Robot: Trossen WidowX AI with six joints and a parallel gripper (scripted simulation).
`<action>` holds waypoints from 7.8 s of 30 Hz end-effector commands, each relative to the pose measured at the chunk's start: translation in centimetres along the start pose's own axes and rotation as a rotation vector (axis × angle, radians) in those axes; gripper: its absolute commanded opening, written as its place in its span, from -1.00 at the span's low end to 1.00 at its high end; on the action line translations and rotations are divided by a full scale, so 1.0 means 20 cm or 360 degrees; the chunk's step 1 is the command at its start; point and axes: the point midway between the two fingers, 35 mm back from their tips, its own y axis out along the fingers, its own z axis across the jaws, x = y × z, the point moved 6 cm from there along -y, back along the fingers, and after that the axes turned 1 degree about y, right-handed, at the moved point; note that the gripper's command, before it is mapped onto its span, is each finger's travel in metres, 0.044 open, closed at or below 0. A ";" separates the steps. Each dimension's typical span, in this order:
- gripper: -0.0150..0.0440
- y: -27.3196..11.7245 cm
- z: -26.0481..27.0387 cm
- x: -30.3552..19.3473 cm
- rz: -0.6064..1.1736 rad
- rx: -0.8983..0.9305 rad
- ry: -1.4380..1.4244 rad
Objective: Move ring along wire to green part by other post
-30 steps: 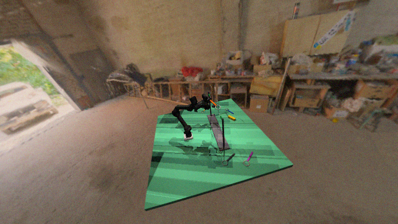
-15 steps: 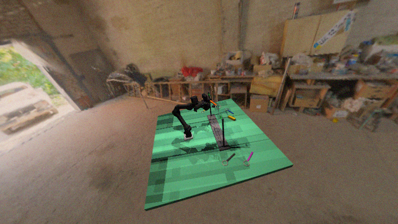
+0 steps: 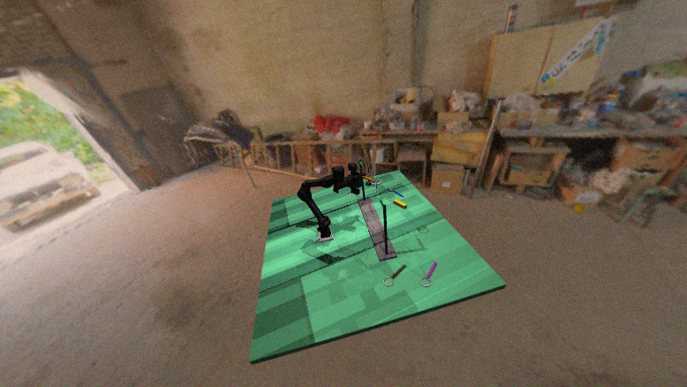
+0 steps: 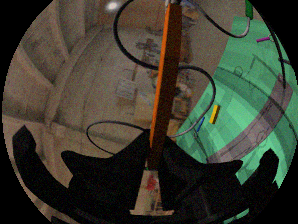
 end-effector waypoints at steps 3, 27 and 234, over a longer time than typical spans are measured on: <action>-1.00 0.01 -0.03 0.01 -0.0015 -0.0097 -0.0213; -1.00 -0.06 -0.13 0.07 0.0062 -0.0534 -0.1007; -1.00 0.02 -0.80 -0.01 -0.0160 -0.1389 -0.2539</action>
